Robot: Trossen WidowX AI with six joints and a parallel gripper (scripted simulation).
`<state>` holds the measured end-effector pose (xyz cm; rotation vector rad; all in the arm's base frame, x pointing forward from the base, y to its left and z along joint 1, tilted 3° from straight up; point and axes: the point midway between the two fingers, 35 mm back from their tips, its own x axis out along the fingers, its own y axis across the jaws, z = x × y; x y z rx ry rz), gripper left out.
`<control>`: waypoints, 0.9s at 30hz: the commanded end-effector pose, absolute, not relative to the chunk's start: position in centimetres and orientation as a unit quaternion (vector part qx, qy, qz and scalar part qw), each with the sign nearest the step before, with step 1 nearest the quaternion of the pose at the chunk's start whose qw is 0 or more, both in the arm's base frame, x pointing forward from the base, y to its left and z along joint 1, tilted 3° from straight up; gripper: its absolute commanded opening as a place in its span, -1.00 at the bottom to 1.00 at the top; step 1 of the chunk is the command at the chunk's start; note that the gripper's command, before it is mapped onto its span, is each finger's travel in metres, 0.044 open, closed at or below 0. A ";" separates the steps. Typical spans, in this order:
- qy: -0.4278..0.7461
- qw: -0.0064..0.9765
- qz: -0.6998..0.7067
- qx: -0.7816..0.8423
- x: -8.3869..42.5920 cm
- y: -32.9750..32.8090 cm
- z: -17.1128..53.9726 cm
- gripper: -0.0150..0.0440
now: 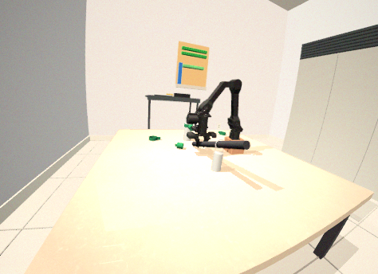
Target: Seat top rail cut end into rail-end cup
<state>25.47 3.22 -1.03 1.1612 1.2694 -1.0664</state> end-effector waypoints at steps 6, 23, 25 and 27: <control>0.476 0.581 -0.487 0.447 26.0 0.5 3.2 -0.49; 0.455 0.596 -0.508 0.425 25.6 -0.7 4.9 -0.49; 0.457 0.594 -0.508 0.425 25.6 -0.7 4.7 -0.49; 0.457 0.594 -0.508 0.425 25.6 -0.7 4.7 -0.49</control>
